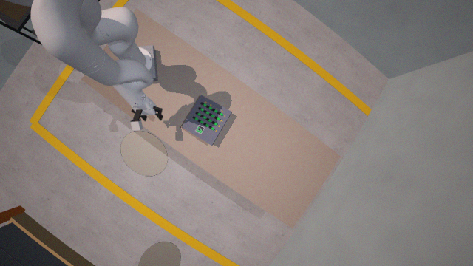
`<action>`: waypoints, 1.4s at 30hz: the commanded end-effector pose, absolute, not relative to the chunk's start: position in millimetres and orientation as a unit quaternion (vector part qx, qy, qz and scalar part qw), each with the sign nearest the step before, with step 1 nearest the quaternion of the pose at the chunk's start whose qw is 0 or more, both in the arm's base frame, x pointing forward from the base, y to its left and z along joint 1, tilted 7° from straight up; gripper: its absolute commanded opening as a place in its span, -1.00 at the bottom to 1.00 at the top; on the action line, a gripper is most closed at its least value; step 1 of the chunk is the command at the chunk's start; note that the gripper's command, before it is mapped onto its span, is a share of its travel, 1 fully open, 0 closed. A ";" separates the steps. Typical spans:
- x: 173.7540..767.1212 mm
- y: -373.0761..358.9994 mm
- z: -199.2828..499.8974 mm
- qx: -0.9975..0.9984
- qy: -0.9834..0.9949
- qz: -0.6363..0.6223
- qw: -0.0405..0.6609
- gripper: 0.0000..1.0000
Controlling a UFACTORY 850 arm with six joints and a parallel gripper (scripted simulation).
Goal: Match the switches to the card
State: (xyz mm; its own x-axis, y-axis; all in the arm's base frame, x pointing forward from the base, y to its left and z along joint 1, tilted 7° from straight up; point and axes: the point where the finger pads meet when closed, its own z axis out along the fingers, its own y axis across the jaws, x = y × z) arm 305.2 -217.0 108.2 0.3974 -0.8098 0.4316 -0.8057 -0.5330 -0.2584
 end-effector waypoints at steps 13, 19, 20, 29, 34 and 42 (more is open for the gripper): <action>305.7 -217.4 108.6 -0.836 0.483 -0.261 0.004 1.00; 307.6 -217.7 108.8 -0.835 0.485 -0.260 0.004 -1.00; 311.5 -218.4 109.2 -0.834 0.488 -0.257 0.005 -1.00; 405.0 -208.4 126.5 -0.803 0.561 -0.199 0.030 -1.00; 454.3 -184.0 141.4 -0.783 0.598 -0.165 0.045 -1.00; 523.2 -123.3 170.8 -0.751 0.648 -0.108 0.069 -1.00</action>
